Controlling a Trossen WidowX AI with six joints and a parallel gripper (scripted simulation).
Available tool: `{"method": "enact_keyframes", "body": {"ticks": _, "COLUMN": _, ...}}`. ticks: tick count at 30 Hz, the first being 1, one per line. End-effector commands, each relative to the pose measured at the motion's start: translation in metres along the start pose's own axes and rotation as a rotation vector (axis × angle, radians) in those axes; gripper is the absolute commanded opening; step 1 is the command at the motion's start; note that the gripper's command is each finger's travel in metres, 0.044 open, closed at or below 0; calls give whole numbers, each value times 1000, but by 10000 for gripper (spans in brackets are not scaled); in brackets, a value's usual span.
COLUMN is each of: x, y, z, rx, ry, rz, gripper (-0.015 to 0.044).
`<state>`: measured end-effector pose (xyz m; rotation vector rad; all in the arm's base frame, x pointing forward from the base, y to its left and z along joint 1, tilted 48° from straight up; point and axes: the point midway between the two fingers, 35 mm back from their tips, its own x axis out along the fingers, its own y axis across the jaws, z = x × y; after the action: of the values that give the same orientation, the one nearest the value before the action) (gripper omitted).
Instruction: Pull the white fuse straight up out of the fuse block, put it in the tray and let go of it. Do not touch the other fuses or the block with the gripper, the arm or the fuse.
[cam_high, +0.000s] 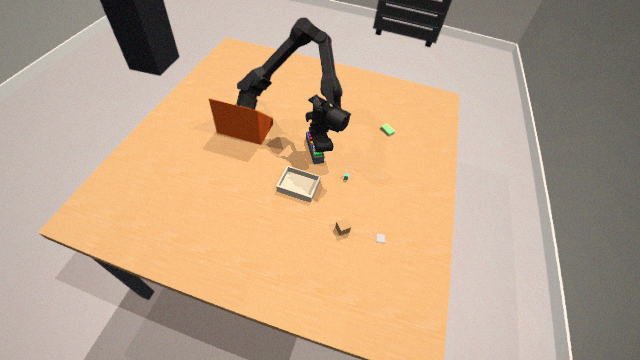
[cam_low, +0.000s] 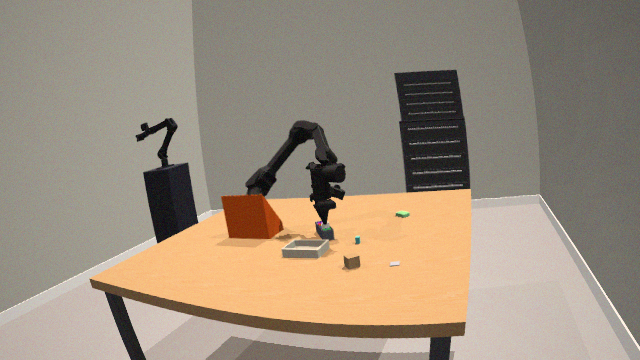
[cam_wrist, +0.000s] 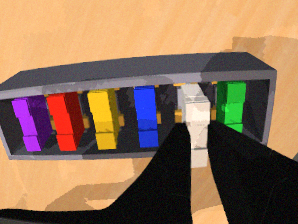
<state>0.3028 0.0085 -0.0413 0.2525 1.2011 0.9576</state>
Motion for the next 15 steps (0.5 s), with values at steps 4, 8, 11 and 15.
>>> {"method": "enact_keyframes", "body": {"ticks": 4, "x": -5, "y": -1, "z": 0, "rx": -5, "ry": 1, "rz": -5, "gripper": 0}}
{"method": "enact_keyframes", "body": {"ticks": 8, "x": -7, "y": -1, "z": 0, "rx": -5, "ry": 1, "rz": -5, "gripper": 0}}
{"method": "enact_keyframes", "body": {"ticks": 11, "x": -8, "y": -1, "z": 0, "rx": -4, "ry": 0, "rz": -5, "gripper": 0}}
{"method": "enact_keyframes", "body": {"ticks": 15, "x": -10, "y": -1, "z": 0, "rx": -4, "ry": 0, "rz": -5, "gripper": 0}}
